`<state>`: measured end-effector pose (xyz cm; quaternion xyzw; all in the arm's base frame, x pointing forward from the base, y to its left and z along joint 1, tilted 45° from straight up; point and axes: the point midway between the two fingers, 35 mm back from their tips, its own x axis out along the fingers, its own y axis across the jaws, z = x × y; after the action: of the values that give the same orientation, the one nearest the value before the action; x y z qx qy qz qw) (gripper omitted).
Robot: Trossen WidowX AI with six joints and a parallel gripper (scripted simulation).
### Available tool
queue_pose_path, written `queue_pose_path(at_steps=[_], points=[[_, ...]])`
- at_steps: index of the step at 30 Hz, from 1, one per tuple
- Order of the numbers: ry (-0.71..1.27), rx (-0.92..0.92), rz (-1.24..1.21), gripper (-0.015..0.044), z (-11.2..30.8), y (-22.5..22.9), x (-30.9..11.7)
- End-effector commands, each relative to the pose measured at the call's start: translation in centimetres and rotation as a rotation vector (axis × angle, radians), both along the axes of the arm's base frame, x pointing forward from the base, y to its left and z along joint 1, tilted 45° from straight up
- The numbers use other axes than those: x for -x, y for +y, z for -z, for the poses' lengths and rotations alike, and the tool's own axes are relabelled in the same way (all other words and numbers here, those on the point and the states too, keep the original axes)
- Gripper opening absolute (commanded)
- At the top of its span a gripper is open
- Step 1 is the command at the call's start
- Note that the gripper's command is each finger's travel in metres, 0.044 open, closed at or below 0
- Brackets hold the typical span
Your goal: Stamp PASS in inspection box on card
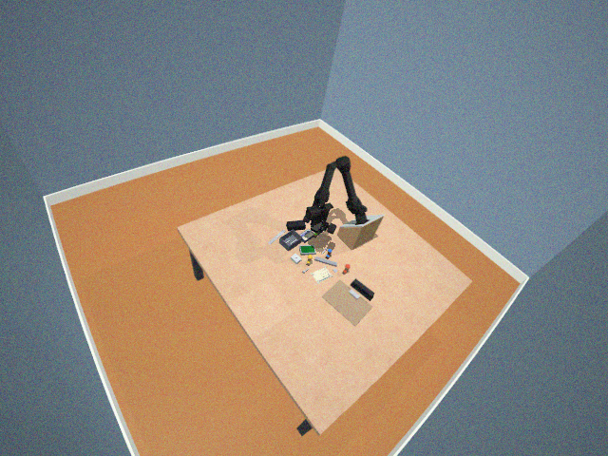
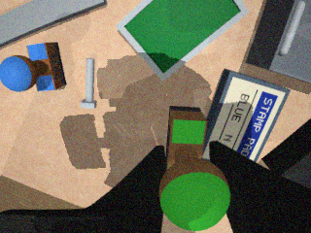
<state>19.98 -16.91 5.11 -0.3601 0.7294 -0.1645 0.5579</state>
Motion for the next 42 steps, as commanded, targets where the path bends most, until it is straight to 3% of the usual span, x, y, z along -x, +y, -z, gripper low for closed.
queue_pose_path(at_steps=[1,42], points=[[0.011,0.010,-0.001,0.0000,-0.4,-0.4,1.5],[0.012,0.012,0.001,0.0000,3.4,-4.4,2.7]])
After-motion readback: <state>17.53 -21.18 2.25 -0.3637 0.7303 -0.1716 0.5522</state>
